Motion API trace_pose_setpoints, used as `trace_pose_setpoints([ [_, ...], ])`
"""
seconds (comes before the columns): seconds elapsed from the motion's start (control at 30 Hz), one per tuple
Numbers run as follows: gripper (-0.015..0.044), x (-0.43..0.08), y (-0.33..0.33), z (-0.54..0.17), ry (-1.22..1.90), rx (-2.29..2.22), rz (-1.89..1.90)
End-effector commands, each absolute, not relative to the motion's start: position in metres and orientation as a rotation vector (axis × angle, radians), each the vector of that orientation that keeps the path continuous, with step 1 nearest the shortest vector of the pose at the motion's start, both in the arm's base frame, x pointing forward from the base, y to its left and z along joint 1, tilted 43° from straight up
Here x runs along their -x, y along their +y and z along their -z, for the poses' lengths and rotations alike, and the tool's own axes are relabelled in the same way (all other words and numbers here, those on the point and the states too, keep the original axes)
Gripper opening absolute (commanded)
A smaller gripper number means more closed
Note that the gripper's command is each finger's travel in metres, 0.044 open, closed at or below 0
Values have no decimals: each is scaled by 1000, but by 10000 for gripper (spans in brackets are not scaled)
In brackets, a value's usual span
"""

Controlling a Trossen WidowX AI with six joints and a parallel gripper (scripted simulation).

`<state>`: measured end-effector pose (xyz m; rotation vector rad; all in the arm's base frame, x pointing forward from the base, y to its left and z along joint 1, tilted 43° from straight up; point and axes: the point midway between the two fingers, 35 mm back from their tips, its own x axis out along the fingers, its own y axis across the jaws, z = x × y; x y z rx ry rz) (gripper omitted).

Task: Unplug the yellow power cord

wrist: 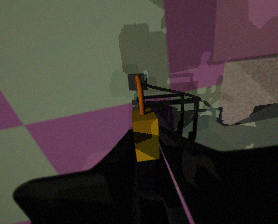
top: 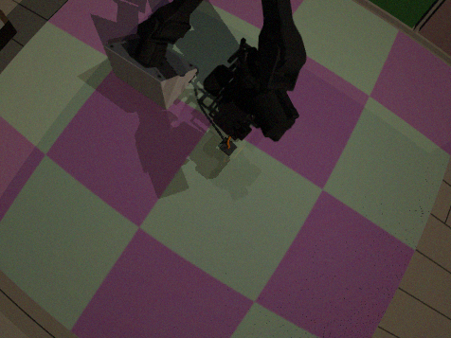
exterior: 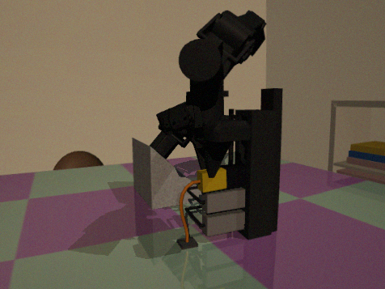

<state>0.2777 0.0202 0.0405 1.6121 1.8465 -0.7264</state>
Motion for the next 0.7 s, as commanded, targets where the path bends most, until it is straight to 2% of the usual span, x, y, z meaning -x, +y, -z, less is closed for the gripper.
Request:
trace_pose_setpoints([
  [0.0, 0, -280, 7, -32, 1822, -1604, 750],
  [0.53, 0, -282, -14, -17, 1820, -1605, 752],
  [0.67, 105, -280, -4, -21, 1824, -1610, 749],
])
